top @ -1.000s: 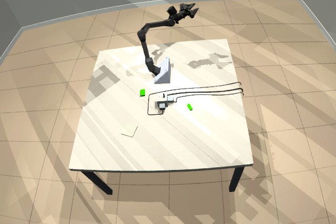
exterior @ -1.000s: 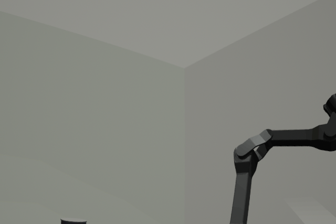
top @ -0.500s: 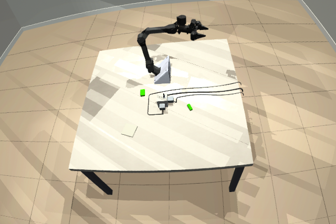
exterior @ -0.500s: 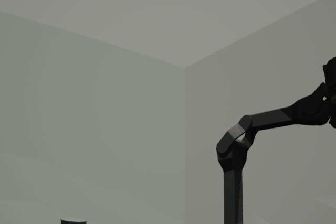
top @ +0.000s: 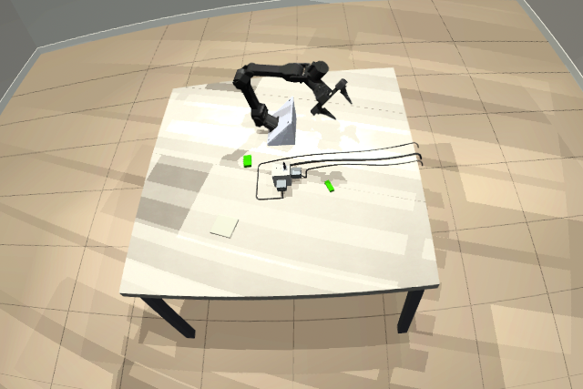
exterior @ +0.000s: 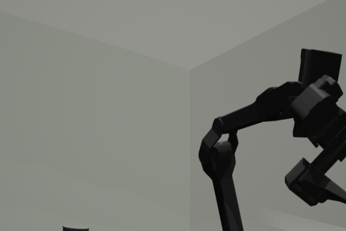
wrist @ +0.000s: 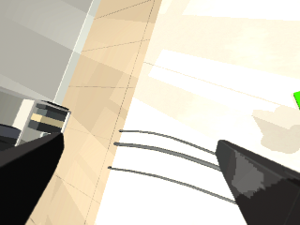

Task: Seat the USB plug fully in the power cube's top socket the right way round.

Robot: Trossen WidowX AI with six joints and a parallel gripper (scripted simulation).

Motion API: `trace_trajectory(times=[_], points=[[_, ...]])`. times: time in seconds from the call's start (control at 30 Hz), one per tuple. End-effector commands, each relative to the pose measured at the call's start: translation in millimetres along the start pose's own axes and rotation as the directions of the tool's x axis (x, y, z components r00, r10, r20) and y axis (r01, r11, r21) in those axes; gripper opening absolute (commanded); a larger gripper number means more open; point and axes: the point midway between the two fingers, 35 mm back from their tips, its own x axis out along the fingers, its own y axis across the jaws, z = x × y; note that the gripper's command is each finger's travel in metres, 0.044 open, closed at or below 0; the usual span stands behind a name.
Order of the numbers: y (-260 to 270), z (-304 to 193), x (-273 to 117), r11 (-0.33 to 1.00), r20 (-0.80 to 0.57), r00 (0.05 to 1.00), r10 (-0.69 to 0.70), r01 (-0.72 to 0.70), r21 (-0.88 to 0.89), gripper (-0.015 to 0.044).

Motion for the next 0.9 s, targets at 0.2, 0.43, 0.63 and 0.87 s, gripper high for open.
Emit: trace_trajectory(times=[0.2, 0.43, 0.63, 0.87], points=[[-148.9, 42.4, 14.6, 0.635, -0.203, 0.901, -0.384, 0.417, 0.651, 0.0440], [-244.4, 49.9, -3.5, 0.129, -0.377, 0.735, -0.563, 0.528, 0.839, 0.0440], [-304.0, 49.3, -26.0, -0.241, -0.499, 0.575, -0.649, 0.466, 0.851, 0.0440], [-303.0, 46.2, -27.1, -0.245, -0.500, 0.573, -0.650, 0.465, 0.851, 0.0440]])
